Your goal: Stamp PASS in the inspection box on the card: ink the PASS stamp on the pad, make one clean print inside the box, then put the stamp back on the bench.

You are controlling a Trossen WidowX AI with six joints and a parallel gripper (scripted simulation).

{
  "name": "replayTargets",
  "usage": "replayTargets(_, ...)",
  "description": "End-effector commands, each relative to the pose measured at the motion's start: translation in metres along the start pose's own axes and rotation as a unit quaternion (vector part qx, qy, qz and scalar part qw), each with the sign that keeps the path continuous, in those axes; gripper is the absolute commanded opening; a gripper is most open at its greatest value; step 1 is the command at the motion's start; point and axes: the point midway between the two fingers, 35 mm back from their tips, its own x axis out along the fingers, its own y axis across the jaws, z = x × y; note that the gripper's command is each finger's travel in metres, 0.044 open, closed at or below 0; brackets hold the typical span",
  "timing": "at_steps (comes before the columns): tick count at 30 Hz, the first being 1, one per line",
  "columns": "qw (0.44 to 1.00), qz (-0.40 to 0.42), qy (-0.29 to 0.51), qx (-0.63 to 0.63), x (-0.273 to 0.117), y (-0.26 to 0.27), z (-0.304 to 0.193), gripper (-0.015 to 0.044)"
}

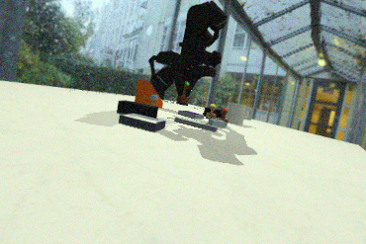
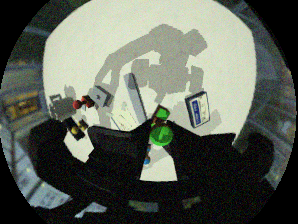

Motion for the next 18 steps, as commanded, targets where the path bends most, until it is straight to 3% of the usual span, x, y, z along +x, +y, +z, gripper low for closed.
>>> replayTargets(1, 1.000, -0.003, 0.001, -0.003, -0.0033, -0.0006, -0.0003, 0.0000)
replayTargets(18, 1.000, -0.003, 0.001, -0.003, -0.0115, 0.0027, -0.0016, 0.0000)
